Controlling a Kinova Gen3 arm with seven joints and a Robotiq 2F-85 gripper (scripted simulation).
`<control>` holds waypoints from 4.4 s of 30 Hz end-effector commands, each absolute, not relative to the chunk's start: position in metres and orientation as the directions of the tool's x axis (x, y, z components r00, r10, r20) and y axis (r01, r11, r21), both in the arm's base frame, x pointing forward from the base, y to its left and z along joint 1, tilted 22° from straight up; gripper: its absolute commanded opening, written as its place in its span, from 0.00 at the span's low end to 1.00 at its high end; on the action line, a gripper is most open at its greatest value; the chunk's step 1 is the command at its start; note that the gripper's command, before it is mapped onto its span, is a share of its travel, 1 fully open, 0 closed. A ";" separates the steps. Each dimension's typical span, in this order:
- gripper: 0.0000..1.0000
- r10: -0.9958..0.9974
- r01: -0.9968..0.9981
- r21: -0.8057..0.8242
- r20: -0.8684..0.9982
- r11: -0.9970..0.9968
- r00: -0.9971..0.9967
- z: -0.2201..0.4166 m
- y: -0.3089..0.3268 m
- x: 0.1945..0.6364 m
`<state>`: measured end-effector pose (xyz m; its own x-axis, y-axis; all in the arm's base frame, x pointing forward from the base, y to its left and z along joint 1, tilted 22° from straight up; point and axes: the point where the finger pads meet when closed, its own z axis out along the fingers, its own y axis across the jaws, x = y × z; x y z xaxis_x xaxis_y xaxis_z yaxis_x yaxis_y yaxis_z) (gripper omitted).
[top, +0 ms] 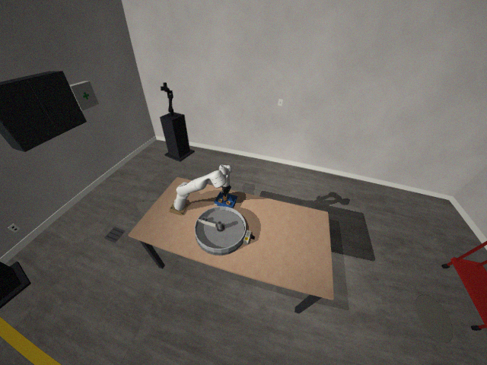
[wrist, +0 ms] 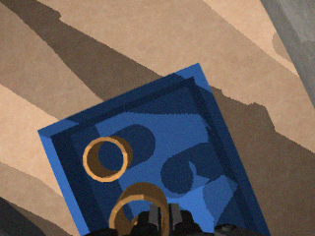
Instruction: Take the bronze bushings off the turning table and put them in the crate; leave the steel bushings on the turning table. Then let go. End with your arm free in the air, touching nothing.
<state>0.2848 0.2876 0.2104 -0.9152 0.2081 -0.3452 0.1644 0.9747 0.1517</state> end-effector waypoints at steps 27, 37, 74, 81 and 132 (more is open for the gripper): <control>0.00 0.205 0.161 0.152 -0.345 0.975 -0.916 0.195 0.290 0.290; 0.00 0.205 0.161 0.152 -0.345 0.975 -0.916 0.195 0.290 0.290; 0.00 0.205 0.161 0.152 -0.345 0.975 -0.916 0.176 0.292 0.298; 0.00 0.204 0.160 0.152 -0.345 0.975 -0.916 0.171 0.293 0.299; 0.19 0.203 0.159 0.152 -0.345 0.975 -0.916 0.162 0.293 0.303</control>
